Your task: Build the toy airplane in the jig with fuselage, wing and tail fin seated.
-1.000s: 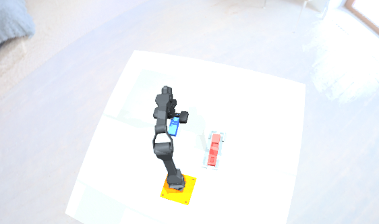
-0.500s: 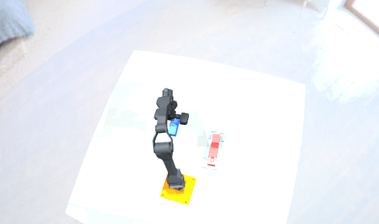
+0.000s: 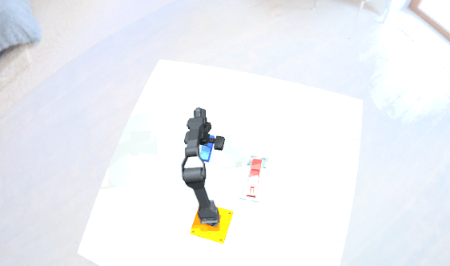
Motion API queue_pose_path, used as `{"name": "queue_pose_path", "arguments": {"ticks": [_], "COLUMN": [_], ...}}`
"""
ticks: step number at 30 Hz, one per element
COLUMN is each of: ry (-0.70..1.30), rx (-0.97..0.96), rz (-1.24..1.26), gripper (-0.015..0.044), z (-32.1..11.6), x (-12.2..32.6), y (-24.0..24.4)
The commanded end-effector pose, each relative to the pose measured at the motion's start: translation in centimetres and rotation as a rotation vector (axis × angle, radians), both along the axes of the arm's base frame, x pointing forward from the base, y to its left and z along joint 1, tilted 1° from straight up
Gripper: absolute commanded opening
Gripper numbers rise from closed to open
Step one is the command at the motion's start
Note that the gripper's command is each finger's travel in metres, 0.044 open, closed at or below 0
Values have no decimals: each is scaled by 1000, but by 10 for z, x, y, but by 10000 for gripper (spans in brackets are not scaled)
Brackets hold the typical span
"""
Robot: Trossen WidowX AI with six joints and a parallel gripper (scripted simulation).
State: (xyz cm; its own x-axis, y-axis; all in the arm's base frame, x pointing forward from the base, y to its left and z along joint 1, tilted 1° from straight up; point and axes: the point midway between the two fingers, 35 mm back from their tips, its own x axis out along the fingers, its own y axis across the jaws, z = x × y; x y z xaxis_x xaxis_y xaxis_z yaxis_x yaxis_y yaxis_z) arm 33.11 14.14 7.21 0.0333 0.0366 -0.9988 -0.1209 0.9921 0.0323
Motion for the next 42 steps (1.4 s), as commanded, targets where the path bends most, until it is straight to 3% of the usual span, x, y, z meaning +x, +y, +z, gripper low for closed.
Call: {"name": "queue_pose_path", "arguments": {"ticks": [1, 5, 15, 22, 27, 42], "ry": [7, 7, 7, 7, 7, 5], "rx": [-1, -1, -1, -1, 0, 1], "rz": [-4, -4, -4, -4, 0, 7], "gripper": [440, 440, 177, 131, 0, 0], "z": [-9, -13, -13, -13, -9, 31], "x": [-2, -2, -2, -2, -1, 3], "y": [0, 0, 0, 0, 0, 0]}}
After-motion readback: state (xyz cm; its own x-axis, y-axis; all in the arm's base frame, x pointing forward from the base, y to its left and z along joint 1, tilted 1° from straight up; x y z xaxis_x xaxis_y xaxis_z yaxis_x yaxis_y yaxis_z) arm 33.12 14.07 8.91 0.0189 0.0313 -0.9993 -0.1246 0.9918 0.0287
